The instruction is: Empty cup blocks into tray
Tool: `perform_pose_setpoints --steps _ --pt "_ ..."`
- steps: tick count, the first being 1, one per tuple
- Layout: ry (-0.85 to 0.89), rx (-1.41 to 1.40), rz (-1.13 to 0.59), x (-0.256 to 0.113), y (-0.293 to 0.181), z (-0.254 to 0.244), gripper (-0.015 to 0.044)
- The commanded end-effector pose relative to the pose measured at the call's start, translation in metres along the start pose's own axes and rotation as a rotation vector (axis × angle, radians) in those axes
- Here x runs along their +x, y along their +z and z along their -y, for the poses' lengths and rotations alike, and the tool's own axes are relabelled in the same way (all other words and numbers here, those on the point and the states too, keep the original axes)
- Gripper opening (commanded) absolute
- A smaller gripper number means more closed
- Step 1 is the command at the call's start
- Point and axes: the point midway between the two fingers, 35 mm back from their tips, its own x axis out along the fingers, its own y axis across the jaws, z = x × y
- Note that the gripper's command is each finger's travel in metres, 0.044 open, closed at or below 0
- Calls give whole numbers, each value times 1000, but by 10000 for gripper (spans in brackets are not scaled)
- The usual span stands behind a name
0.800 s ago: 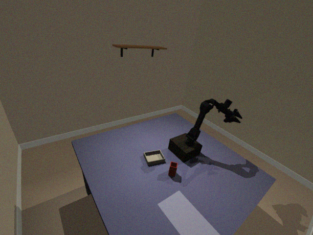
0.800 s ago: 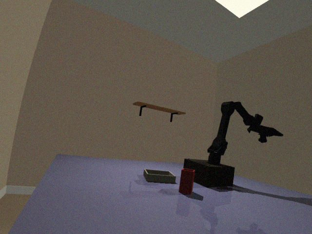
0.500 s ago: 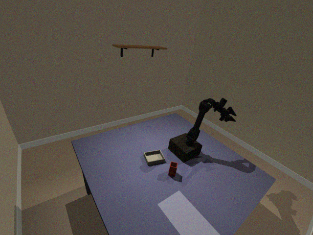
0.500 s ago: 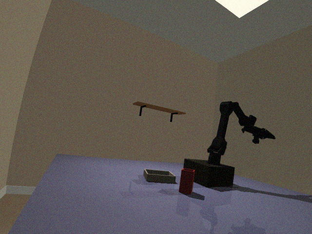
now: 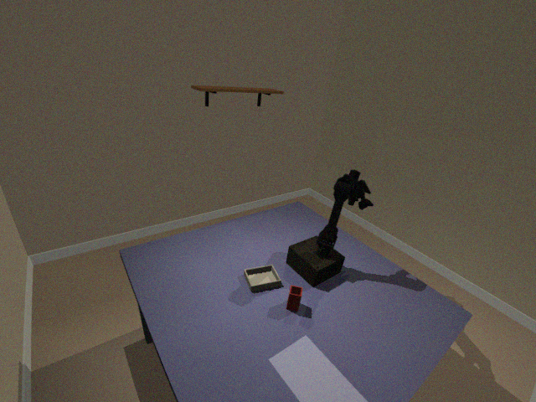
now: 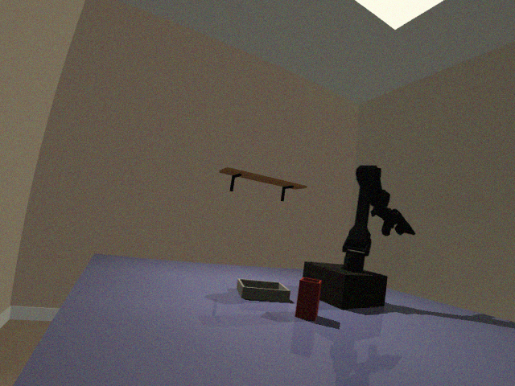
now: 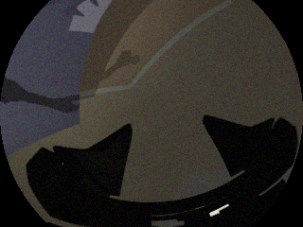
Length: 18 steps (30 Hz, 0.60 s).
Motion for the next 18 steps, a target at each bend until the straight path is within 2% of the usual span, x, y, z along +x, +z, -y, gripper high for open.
perform_pose_setpoints --steps 1,6,10,18 --pt "-96 28 82 -26 23 18 440" --pt "-220 47 217 -67 64 39 440" --pt "-228 99 285 -83 77 38 440" --pt "-379 104 525 -157 134 50 440"
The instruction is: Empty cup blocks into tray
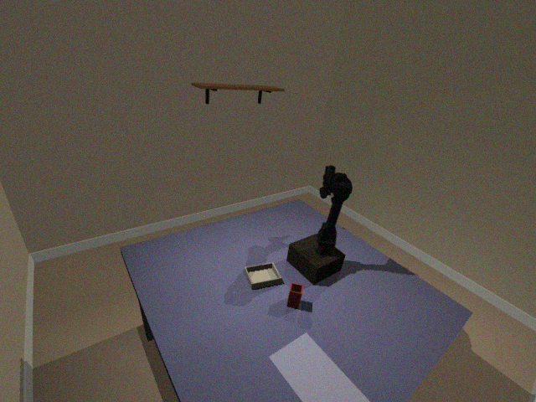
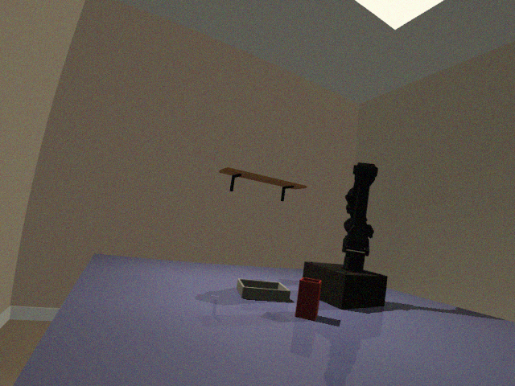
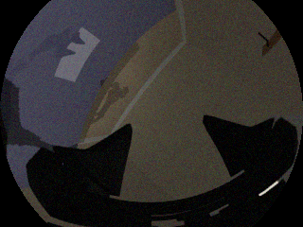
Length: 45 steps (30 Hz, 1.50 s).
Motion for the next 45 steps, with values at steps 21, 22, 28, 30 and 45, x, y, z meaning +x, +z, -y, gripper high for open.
perform_pose_setpoints --steps 21,22,28,30,45 --pt "-213 -12 770 -169 204 -7 440" --pt "-214 -17 804 -178 211 -11 440" --pt "-203 -52 1004 -232 244 -37 440" --pt "-194 -67 1069 -250 252 -48 440" --pt "-38 -238 1520 -373 279 -150 440"
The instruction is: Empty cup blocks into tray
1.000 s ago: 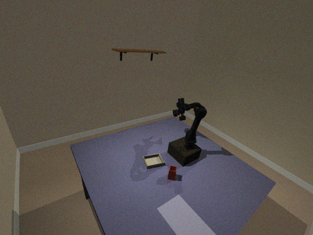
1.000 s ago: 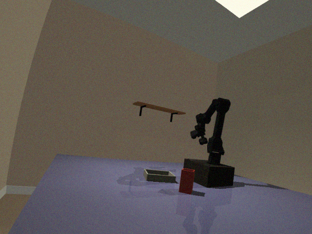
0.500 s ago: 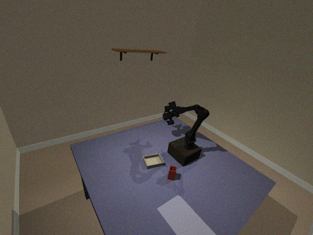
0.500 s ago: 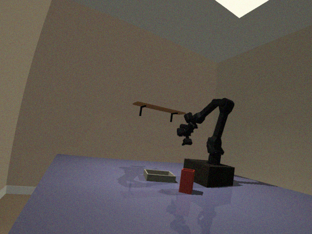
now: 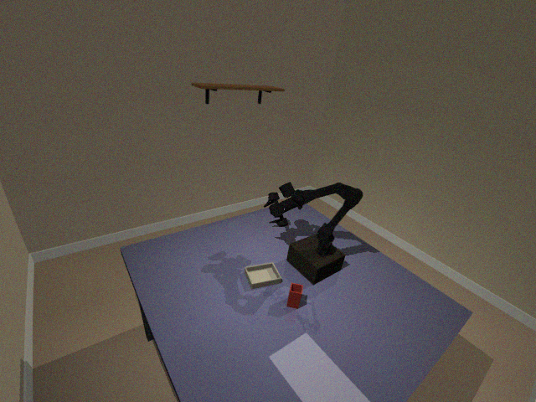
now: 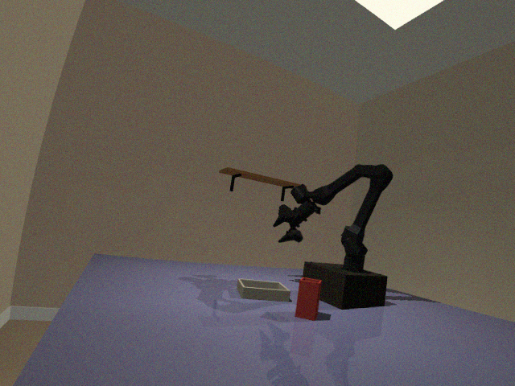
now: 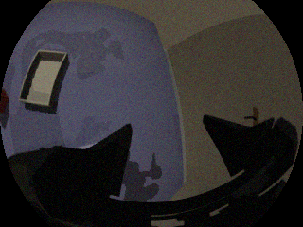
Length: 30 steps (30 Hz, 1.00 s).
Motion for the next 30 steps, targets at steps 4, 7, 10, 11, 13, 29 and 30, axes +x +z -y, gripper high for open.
perform_pose_setpoints --steps 4,7,10,11,13,29,30 --pt "98 -7 188 -8 54 -39 440" --pt "157 -13 269 -14 75 -61 440" --pt "222 -19 345 -23 95 -83 440" --pt "245 -22 369 -26 101 -91 440" --pt "292 -27 416 -33 113 -106 440" --pt "720 -86 696 -108 160 -226 440" --pt "750 -91 709 -114 160 -233 440"
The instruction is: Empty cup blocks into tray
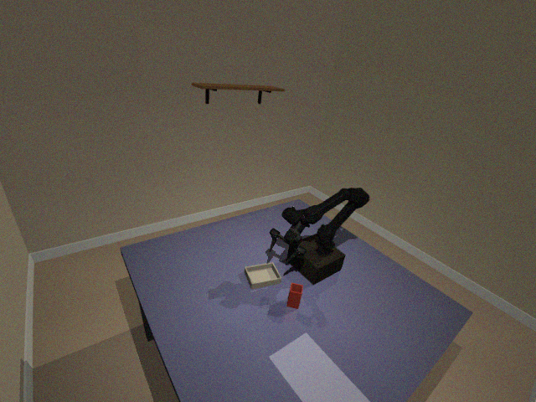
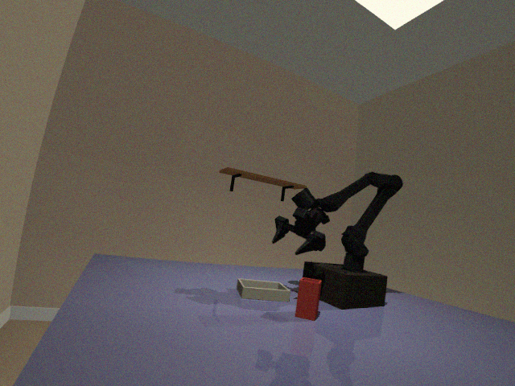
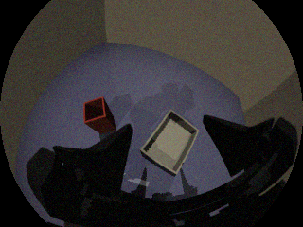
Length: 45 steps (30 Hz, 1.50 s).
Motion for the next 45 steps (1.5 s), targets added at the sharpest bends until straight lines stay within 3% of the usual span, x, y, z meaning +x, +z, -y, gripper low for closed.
perform_pose_setpoints --steps 1,11,45 --pt "96 1 53 3 11 -28 440" --pt "389 6 139 2 27 -108 440" --pt "395 7 139 47 -25 -128 440"
